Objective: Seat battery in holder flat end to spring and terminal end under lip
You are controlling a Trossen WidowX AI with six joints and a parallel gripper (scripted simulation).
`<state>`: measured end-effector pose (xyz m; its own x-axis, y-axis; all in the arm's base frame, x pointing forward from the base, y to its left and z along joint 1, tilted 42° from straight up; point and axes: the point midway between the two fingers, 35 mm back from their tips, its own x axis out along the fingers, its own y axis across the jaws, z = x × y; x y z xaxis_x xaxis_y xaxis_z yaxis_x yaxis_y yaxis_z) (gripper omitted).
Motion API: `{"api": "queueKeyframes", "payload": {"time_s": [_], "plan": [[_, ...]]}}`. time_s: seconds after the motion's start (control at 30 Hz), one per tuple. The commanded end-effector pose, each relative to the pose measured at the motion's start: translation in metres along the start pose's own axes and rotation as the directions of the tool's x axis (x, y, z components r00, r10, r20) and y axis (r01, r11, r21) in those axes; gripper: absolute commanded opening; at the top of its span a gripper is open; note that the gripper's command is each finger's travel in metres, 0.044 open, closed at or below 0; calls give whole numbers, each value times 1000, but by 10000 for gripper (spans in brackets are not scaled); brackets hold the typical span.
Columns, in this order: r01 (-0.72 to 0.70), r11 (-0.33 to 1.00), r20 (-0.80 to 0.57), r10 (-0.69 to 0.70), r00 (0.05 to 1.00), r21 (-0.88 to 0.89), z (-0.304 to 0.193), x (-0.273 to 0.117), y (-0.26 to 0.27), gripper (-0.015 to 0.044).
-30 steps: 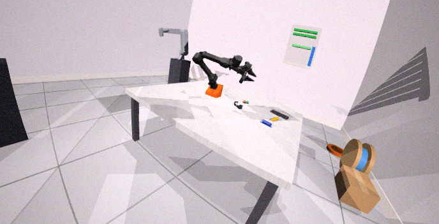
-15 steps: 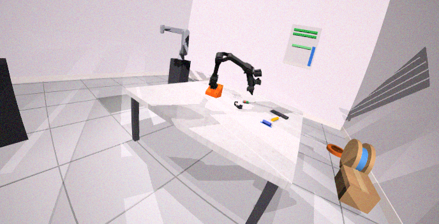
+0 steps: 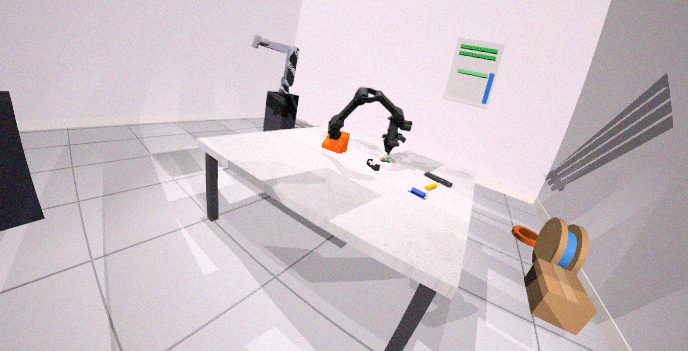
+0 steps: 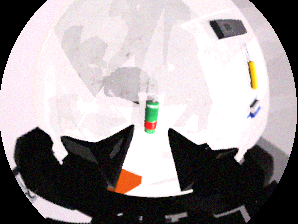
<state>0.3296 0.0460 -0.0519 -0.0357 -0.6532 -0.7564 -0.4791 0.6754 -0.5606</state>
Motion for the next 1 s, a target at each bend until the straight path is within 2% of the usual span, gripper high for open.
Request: {"api": "queueKeyframes", "payload": {"time_s": [0.0, 0.97], "plan": [[6, 1000, -5, -6, 1000, -2, 1, 6, 0, 241], [8, 1000, -6, -8, 1000, -2, 0, 50, -1, 241]]}}
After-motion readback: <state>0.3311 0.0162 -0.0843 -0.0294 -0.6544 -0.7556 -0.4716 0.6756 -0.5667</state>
